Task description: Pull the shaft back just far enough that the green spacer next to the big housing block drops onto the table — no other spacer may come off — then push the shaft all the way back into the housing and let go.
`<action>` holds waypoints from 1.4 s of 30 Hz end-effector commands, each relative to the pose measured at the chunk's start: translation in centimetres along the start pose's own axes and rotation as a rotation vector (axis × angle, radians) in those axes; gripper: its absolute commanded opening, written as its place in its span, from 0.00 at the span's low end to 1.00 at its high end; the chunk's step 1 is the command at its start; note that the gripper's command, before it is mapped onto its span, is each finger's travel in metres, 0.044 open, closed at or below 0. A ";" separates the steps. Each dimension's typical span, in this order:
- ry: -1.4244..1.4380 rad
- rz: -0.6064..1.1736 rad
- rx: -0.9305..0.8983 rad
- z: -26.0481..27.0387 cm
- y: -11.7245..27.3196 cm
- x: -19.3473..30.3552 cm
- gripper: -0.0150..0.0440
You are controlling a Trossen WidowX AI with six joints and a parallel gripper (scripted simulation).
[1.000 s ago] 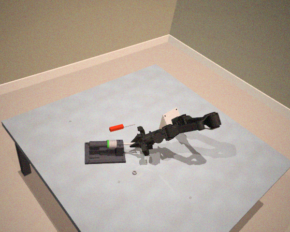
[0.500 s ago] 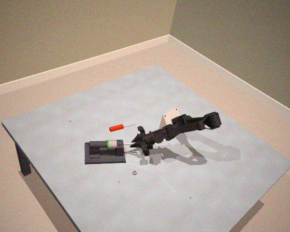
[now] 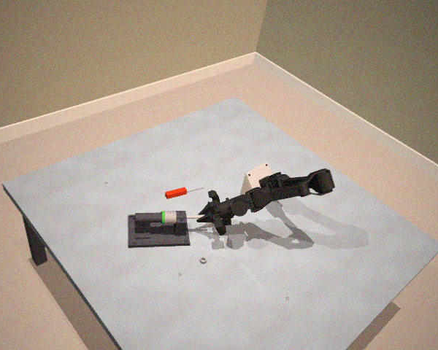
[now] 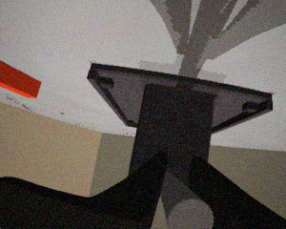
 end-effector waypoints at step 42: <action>-0.003 -0.002 0.003 -0.1 0.4 -0.3 0.25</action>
Point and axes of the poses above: the point midway between the two fingers, 35 mm back from their tips, its own y axis back along the fingers, its own z axis across the jaws, x = y × z, the point moved 1 cm from there along y, back along the fingers, and after that the axes turned 3 degrees about -y, right-handed, at the moved point
